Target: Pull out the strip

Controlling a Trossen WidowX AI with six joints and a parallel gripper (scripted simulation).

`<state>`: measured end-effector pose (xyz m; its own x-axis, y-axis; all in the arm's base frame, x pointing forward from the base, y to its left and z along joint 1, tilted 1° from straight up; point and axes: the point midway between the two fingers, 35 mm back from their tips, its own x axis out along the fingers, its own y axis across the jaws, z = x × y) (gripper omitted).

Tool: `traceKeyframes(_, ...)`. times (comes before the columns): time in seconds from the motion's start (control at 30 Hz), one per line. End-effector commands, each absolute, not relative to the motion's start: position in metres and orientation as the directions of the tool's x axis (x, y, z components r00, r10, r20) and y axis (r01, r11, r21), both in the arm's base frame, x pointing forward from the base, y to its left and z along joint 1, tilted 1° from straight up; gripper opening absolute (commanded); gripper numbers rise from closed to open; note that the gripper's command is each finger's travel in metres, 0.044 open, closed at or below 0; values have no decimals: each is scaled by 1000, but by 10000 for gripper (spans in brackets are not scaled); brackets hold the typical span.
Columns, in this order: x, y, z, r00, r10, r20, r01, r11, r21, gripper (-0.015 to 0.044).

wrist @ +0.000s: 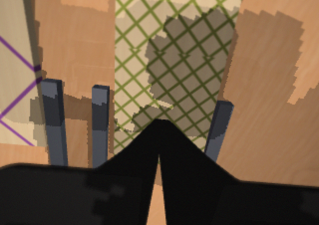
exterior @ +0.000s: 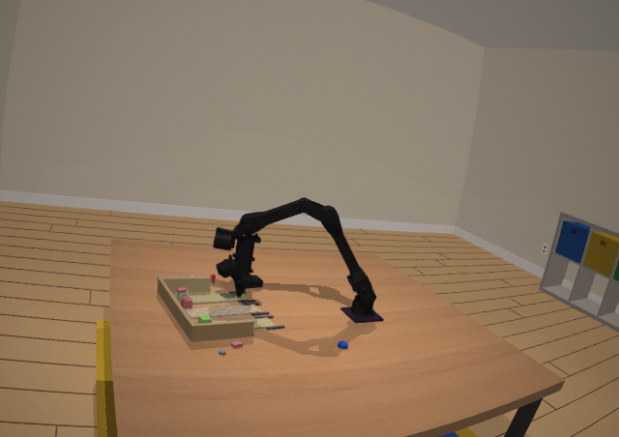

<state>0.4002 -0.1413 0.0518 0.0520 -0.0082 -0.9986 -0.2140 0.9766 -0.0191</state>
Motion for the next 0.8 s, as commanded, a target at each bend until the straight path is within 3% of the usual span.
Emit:
traceKeyframes(0.0,400,-142,50,53,-12,-999,-217,976,-23,0)
traceKeyframes(0.77,367,-148,47,50,-13,-999,-217,976,-23,0)
